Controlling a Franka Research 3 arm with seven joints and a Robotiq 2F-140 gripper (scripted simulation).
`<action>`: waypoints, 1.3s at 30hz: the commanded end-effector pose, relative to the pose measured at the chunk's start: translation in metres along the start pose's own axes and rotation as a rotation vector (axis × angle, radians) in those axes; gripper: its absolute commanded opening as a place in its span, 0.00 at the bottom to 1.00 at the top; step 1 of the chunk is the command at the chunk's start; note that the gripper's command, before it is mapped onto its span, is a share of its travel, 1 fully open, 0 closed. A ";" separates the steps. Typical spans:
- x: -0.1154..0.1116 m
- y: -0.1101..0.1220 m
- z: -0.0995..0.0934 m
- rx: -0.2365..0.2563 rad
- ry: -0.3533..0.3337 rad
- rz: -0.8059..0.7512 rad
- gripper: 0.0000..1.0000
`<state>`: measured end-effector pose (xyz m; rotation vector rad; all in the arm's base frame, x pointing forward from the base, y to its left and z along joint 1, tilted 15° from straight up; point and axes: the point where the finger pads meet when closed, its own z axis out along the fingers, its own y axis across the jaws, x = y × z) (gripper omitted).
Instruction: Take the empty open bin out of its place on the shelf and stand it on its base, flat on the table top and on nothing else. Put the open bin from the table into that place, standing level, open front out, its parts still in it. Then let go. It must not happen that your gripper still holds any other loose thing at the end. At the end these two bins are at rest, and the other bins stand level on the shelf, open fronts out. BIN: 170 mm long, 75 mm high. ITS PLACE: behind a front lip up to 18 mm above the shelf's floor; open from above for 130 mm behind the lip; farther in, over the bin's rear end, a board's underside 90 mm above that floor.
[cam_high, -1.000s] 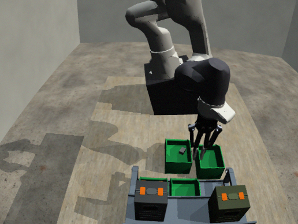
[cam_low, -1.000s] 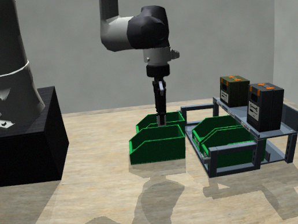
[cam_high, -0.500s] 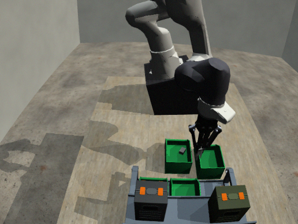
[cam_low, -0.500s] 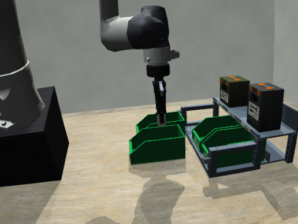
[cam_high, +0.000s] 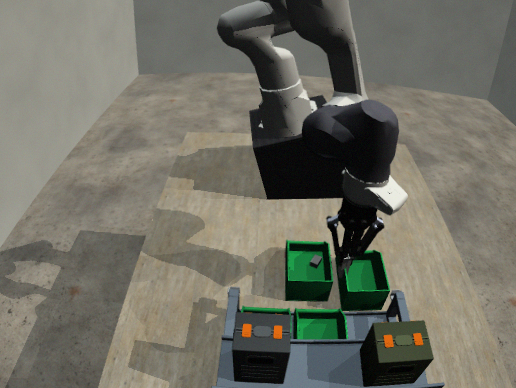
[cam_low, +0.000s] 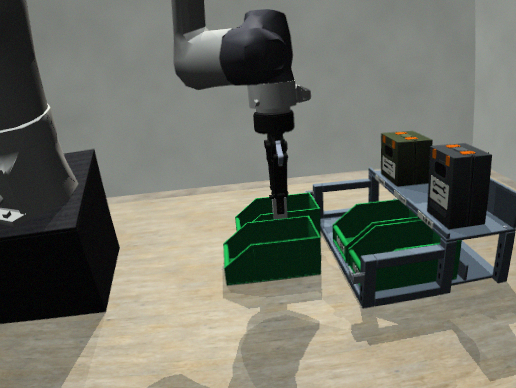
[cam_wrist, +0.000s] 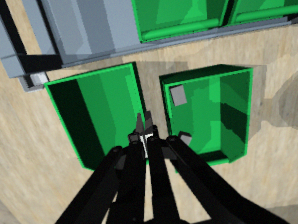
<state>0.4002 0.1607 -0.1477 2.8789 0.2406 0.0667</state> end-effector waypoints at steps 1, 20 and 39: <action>0.001 -0.001 0.000 0.001 0.002 0.004 0.00; 0.001 -0.001 -0.001 0.001 0.002 0.004 0.00; 0.001 -0.001 -0.033 0.001 0.002 0.004 0.00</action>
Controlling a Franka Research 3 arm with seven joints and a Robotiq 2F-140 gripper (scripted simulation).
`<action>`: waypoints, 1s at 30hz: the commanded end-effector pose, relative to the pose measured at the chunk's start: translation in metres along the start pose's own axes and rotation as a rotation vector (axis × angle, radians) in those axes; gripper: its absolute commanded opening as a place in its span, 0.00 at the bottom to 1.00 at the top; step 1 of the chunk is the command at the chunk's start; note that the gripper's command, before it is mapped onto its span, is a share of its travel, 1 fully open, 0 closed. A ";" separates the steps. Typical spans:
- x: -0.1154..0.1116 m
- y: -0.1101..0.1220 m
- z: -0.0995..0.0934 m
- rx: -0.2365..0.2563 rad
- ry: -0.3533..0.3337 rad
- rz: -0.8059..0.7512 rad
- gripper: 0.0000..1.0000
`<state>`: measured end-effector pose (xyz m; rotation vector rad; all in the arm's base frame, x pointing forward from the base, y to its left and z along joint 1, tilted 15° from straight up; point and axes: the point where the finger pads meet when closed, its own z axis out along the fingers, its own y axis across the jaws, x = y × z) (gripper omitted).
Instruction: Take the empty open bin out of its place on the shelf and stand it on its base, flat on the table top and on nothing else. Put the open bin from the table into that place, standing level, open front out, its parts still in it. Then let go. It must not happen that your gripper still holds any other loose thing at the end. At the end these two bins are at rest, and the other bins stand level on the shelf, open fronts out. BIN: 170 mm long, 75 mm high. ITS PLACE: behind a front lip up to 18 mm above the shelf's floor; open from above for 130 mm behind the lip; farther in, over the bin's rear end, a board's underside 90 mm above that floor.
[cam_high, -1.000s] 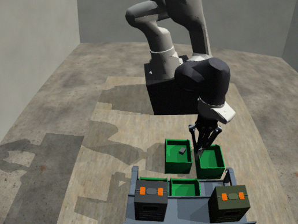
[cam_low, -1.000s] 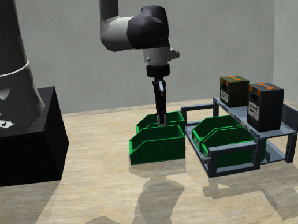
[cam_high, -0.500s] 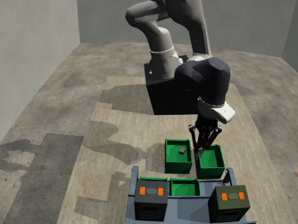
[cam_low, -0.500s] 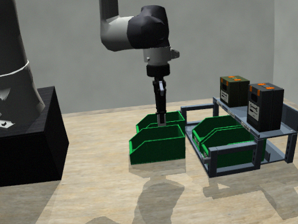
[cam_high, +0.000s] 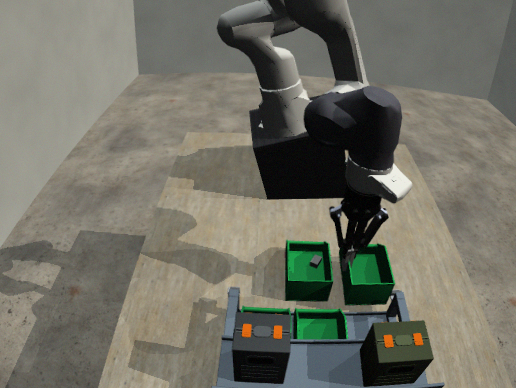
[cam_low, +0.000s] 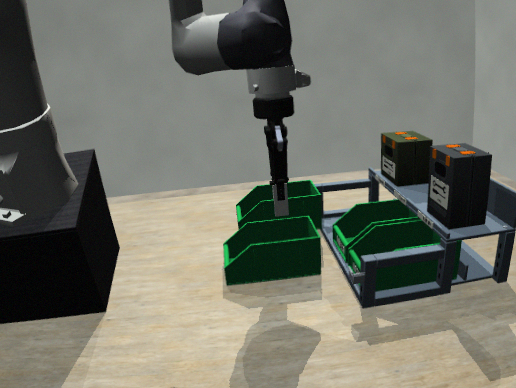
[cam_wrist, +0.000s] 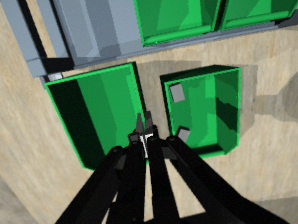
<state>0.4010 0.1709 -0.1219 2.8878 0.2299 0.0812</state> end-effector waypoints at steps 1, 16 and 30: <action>-0.002 0.002 -0.008 -0.006 -0.007 -0.005 0.00; -0.002 0.002 -0.045 -0.006 -0.007 -0.005 0.00; -0.002 0.002 -0.058 -0.006 -0.007 -0.005 0.00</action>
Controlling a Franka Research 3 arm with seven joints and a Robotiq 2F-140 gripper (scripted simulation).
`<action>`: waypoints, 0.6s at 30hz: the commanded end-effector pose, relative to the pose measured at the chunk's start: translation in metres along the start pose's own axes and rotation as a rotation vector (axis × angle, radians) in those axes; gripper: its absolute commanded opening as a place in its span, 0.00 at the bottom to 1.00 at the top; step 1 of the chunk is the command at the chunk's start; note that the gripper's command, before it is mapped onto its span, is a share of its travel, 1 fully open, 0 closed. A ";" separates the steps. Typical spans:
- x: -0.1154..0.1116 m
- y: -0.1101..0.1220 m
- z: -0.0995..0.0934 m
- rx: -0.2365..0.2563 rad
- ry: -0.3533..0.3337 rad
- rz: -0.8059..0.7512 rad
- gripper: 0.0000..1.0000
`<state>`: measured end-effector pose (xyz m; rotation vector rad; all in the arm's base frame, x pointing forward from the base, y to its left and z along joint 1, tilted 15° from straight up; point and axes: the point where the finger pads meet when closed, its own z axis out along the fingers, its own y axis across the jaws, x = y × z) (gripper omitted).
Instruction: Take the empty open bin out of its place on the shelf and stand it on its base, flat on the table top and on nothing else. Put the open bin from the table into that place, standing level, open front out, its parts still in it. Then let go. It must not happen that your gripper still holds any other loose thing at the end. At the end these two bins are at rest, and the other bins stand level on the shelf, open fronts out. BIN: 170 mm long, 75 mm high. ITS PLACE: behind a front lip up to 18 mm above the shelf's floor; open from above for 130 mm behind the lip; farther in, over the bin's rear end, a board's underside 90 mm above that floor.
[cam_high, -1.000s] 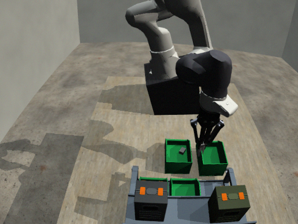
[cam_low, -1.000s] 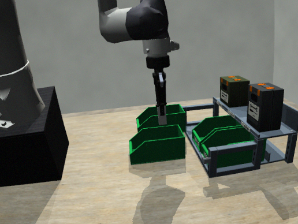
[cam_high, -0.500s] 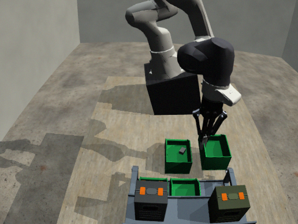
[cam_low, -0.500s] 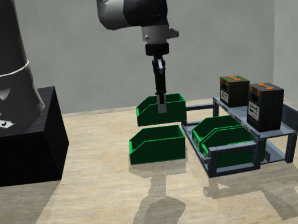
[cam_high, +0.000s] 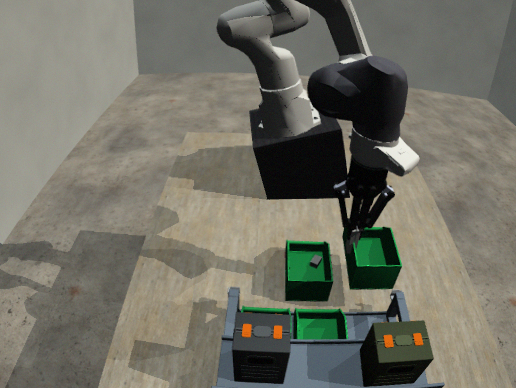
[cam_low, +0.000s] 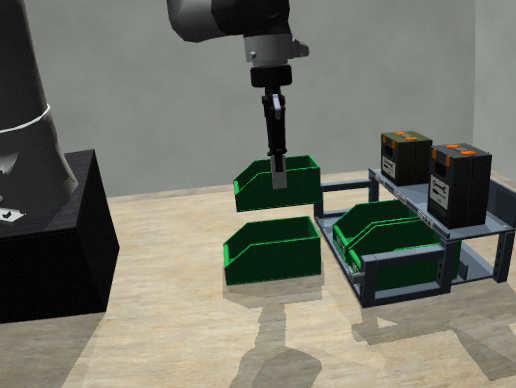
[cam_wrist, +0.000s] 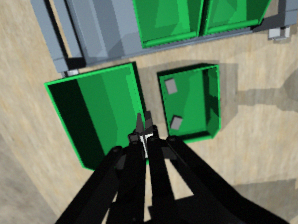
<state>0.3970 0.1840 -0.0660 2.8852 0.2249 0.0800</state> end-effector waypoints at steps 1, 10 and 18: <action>-0.002 0.002 -0.001 -0.003 -0.006 -0.008 0.00; -0.002 0.002 -0.001 -0.003 -0.006 -0.008 0.00; -0.002 0.003 -0.001 -0.003 -0.006 -0.008 0.00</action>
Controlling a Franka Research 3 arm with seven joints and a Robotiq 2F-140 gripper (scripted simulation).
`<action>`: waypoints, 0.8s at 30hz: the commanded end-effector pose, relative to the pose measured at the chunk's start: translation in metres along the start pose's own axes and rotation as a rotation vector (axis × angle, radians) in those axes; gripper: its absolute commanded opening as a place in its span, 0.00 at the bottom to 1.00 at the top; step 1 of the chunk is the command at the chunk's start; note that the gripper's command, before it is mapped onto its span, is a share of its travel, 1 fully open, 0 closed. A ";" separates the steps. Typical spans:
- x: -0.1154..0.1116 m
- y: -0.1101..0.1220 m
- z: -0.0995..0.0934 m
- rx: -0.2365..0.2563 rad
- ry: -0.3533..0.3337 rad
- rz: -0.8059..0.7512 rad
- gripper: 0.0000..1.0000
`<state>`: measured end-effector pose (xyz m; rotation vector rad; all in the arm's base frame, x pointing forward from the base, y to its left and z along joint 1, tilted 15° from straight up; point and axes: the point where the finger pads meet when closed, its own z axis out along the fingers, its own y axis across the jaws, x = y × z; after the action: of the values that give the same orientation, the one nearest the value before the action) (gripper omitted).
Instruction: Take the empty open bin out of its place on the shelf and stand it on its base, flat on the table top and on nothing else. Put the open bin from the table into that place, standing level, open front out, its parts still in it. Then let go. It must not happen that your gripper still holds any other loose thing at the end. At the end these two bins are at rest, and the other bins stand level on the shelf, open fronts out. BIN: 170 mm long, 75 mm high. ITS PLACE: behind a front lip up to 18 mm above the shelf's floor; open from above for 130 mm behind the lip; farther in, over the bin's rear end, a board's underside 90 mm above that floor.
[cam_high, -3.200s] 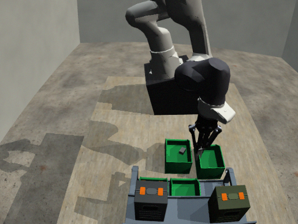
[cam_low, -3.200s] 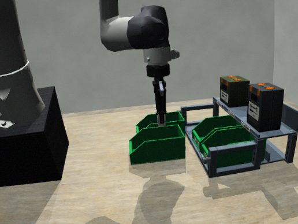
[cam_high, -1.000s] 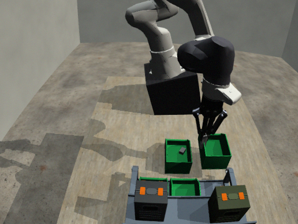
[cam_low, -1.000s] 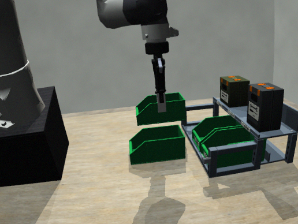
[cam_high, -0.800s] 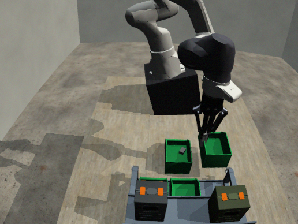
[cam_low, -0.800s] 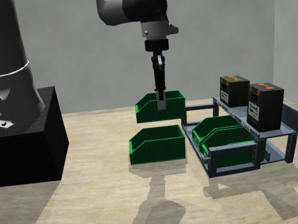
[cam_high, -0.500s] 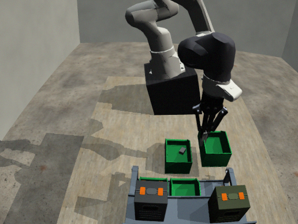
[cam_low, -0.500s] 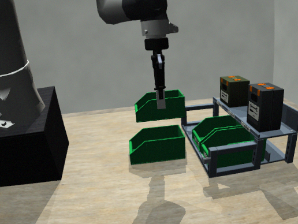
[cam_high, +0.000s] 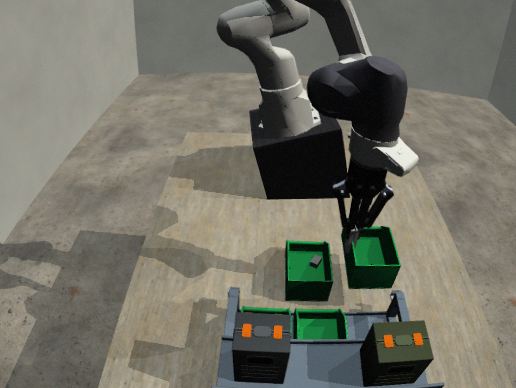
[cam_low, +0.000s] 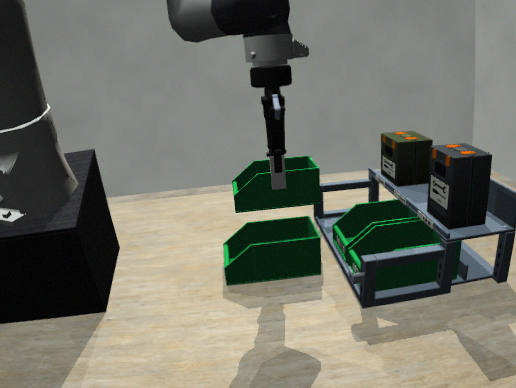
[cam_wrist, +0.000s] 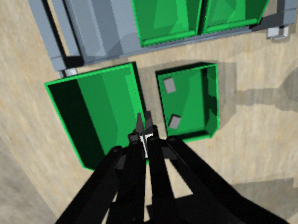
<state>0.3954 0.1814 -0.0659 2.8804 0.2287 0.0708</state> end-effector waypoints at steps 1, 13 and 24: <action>0.000 0.001 -0.001 0.001 0.000 -0.004 0.00; -0.005 0.043 -0.001 0.001 0.000 -0.004 0.00; -0.014 0.124 -0.002 0.001 0.000 -0.004 0.00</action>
<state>0.3961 0.0821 -0.0415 2.8763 0.1483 0.0667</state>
